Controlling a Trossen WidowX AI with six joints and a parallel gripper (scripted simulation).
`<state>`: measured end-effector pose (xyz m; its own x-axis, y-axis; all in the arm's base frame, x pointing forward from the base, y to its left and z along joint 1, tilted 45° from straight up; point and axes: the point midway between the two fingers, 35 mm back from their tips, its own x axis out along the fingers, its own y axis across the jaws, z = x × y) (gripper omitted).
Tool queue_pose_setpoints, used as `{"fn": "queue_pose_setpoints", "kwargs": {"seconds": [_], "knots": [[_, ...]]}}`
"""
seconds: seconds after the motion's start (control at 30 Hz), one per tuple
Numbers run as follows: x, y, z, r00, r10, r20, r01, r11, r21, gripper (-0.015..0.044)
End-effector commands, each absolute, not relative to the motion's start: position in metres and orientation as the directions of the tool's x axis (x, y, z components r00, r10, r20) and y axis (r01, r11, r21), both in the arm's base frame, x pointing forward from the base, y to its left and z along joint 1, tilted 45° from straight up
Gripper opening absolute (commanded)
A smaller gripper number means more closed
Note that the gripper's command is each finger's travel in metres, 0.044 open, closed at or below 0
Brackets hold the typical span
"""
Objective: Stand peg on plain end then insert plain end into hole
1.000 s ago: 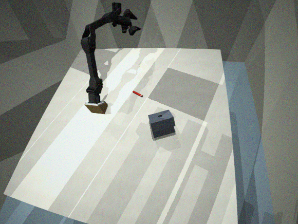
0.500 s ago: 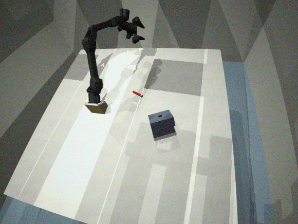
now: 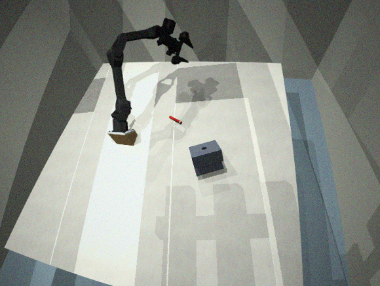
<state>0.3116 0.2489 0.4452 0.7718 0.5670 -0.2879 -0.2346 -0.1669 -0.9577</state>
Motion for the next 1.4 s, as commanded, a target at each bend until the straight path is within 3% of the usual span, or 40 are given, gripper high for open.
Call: {"fn": "queue_pose_setpoints", "kwargs": {"seconds": [0.0,0.77,1.37], "knots": [[0.322,0.243,0.424,0.759,0.552,-0.346,-0.327,-0.138,-0.935,0.0440],[0.359,0.187,0.327,0.657,0.459,-0.598,-0.725,0.169,-0.668,0.0440],[0.364,0.135,0.258,0.516,0.425,-0.744,-0.822,0.491,-0.290,0.0440]]}}
